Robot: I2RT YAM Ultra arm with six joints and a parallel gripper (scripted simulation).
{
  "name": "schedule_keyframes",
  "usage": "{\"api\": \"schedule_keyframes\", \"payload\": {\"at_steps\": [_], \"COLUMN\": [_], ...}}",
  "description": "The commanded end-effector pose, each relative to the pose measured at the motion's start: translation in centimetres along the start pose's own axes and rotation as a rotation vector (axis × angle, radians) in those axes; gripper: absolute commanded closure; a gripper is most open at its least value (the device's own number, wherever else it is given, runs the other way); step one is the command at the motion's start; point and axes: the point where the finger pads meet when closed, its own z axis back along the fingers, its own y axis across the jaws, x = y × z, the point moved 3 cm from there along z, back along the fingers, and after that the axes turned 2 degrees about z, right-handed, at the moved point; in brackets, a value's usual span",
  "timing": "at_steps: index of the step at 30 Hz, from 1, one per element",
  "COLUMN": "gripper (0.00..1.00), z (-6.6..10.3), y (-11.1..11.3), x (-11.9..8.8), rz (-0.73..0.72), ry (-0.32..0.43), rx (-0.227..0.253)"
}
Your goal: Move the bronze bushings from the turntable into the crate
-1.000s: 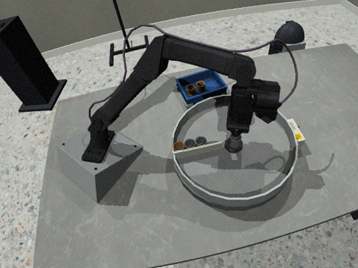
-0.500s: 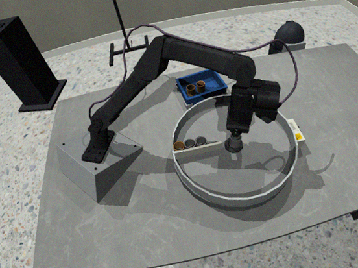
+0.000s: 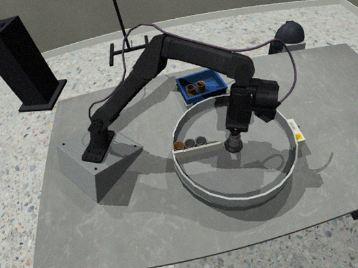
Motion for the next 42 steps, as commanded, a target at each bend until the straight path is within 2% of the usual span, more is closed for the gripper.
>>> {"api": "schedule_keyframes", "payload": {"at_steps": [1,31,38,42], "gripper": [1.00,1.00,1.00,1.00], "z": [2.21,2.18,1.45,2.04], "y": [0.11,0.11,-0.03,0.30], "x": [0.54,0.54,0.14,0.69], "rz": [0.008,0.008,0.001,0.014], "ry": [-0.064,-0.063,-0.044,-0.069], "rx": [-0.014,-0.014,-0.012,-0.013]}}
